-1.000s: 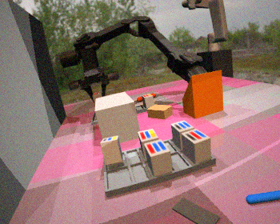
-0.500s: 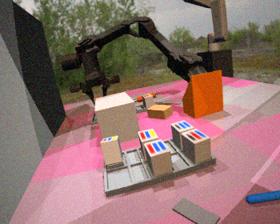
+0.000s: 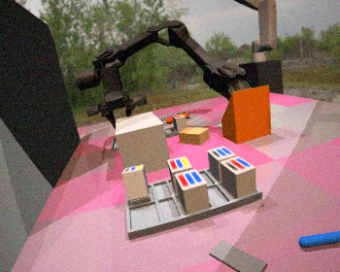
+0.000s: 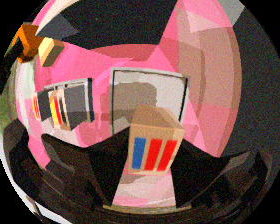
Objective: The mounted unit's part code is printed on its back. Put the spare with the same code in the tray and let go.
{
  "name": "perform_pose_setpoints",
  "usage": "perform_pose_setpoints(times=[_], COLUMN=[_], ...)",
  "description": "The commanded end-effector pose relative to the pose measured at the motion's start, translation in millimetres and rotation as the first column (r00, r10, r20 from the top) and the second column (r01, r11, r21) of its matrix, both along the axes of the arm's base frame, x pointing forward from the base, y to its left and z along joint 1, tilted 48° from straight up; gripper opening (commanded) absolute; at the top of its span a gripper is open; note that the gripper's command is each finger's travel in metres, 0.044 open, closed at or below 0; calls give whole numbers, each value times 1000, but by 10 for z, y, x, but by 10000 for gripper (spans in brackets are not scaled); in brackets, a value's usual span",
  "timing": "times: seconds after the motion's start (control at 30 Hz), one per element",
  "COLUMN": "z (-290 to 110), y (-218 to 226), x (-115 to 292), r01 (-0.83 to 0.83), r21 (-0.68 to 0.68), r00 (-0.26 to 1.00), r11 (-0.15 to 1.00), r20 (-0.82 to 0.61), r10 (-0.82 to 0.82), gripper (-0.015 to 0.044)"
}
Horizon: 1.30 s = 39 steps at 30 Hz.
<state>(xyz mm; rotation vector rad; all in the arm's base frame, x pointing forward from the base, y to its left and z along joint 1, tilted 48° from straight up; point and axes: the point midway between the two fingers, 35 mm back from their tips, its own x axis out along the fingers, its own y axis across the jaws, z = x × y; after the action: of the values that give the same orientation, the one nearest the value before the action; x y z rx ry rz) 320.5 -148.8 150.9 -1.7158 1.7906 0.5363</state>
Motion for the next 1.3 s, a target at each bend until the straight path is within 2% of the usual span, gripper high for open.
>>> perform_pose_setpoints(times=[0.0,0.6,1.13,1.17,1.27], z=[-29,-115,-92,-92,40], y=[-26,-142,-123,-123,48], x=[-9,-36,-27,-27,4], r01=[-2,0,2,2,2], r21=[3,0,-3,-3,5], r00=[1000,1000,1000,1000,1000], r11=[1000,1000,1000,1000,1000], r20=[-1,0,1,1,1], r10=[2,0,-2,-2,-2], gripper=[0,0,420,440,440])
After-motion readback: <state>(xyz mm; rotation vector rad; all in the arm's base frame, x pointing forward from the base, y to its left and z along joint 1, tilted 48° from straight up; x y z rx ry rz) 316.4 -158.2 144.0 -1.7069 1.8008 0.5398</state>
